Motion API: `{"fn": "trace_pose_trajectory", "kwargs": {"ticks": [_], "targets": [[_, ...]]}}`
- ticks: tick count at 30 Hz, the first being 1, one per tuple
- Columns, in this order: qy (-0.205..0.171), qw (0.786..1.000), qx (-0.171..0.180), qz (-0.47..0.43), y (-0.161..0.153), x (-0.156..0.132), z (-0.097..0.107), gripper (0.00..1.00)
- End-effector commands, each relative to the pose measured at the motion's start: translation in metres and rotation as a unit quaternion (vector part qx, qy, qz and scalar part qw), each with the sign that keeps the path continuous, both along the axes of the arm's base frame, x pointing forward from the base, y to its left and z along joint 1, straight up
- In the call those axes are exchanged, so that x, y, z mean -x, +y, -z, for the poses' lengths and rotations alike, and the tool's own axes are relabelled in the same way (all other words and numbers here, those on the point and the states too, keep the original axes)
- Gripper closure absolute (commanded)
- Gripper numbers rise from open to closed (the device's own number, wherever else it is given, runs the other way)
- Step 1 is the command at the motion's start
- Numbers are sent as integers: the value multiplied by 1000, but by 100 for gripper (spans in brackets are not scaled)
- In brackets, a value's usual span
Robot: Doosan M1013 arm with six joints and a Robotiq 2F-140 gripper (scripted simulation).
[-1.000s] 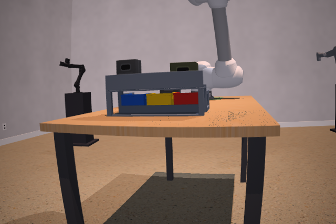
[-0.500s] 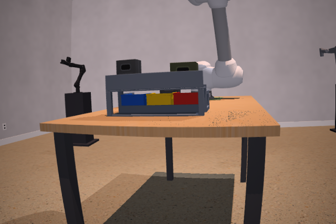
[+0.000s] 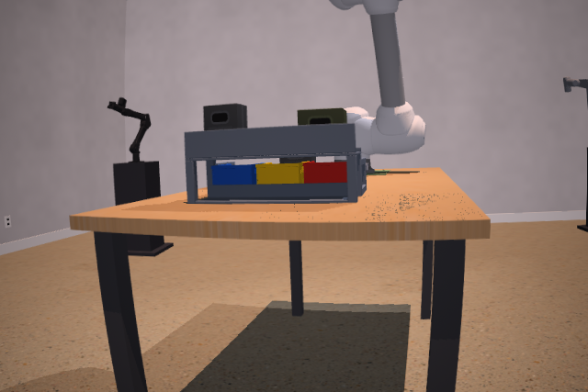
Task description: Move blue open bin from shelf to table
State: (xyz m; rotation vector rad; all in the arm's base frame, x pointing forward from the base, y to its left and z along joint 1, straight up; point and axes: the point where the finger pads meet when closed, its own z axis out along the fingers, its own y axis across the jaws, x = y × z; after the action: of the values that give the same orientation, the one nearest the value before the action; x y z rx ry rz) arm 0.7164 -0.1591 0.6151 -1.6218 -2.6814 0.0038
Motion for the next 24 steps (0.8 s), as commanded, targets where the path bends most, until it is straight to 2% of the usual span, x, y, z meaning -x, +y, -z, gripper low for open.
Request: {"fn": "trace_pose_trajectory", "kwargs": {"ticks": [1,11,16,24], "targets": [[0,998,0,55,0,0,0,43],[0,998,0,55,0,0,0,43],[0,983,1,184,0,0,0,43],[0,983,1,184,0,0,0,43]]}}
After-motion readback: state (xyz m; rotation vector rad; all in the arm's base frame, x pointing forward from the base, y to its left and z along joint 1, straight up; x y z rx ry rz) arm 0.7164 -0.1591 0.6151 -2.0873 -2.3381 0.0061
